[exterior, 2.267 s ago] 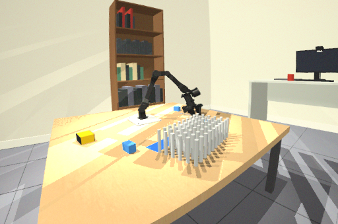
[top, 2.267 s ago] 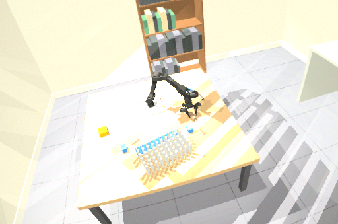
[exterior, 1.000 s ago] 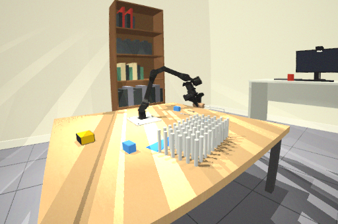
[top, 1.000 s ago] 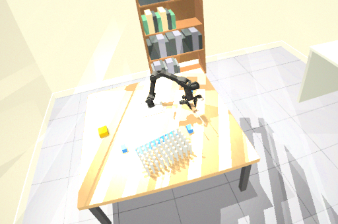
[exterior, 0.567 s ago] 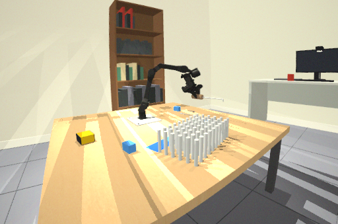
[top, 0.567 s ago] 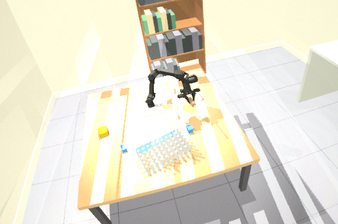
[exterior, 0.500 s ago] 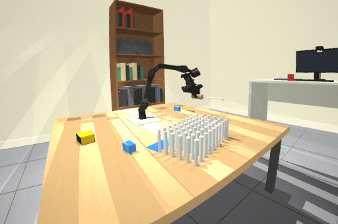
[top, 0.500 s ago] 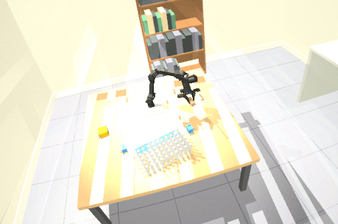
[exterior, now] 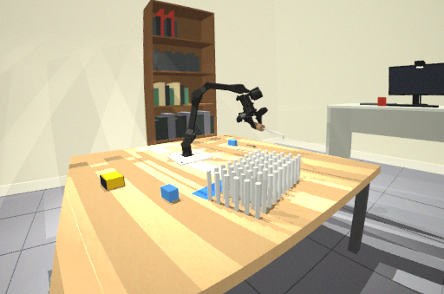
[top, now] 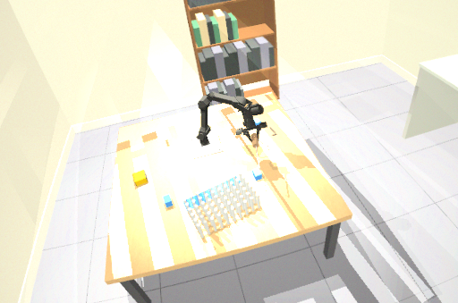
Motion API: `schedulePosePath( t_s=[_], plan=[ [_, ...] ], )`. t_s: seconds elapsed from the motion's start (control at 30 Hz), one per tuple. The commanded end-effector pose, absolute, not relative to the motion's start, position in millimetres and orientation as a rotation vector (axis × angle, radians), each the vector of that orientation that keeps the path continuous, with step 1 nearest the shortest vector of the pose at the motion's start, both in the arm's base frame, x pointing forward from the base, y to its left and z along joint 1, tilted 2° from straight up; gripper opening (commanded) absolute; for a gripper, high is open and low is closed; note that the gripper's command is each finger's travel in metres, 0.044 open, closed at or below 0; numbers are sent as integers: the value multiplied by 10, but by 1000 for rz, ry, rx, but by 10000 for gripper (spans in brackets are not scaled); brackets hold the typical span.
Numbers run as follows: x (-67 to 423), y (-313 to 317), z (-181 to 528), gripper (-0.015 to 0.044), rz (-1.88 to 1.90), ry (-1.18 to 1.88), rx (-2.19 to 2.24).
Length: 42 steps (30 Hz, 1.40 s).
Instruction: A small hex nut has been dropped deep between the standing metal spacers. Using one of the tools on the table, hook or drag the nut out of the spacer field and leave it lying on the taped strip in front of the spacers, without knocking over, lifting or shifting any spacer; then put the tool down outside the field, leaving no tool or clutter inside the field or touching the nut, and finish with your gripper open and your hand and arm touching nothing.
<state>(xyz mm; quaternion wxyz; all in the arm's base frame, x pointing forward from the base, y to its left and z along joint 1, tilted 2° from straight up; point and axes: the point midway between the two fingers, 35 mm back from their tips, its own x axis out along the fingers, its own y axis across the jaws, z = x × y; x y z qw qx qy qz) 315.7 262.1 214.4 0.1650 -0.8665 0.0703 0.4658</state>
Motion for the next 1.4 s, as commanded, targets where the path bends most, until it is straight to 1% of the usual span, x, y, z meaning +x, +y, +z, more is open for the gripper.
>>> schedulePosePath(
  t_s=[0.0, 0.4, 0.57, 1.37],
  plan=[
    [3193, 2468, 2195, 0, 1277, 283, -2332],
    [3287, 2106, 2222, 0, 1146, 500, -1979],
    [3295, 2075, 2326, 0, 1058, 540, -1857],
    [3465, 1378, 2287, 0, 705, 872, -1132]
  ],
)
